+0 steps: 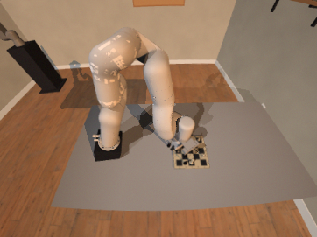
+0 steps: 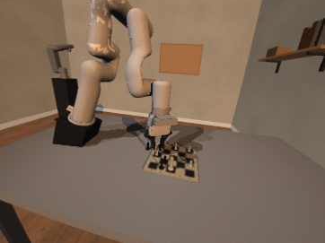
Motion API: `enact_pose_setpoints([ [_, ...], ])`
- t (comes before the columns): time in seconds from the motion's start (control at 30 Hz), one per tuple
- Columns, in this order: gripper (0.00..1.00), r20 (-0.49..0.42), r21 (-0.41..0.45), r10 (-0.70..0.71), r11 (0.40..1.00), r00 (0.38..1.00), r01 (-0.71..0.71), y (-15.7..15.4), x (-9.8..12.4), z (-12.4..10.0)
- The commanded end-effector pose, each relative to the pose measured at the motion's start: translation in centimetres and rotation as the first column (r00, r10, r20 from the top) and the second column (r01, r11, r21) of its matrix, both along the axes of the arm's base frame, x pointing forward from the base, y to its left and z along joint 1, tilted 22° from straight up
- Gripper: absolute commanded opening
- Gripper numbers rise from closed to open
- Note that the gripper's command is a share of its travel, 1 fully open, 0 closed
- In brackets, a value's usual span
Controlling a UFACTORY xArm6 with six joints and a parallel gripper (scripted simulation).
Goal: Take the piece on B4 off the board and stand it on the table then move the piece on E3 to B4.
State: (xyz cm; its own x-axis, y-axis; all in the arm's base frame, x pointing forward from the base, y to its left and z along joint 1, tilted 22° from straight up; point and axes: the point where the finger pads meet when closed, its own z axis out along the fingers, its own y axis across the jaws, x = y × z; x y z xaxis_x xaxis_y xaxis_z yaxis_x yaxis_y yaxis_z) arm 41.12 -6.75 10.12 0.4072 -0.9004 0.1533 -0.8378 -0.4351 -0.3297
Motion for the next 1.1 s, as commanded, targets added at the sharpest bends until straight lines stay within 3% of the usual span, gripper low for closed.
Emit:
enact_pose_setpoints([
  [0.0, 0.39, 0.003, -0.001, 0.000, 1.000, 1.000, 0.000, -0.02, 0.09, 0.12],
  [1.07, 0.39, 0.003, -0.001, 0.000, 1.000, 1.000, 0.000, -0.02, 0.25, -0.27],
])
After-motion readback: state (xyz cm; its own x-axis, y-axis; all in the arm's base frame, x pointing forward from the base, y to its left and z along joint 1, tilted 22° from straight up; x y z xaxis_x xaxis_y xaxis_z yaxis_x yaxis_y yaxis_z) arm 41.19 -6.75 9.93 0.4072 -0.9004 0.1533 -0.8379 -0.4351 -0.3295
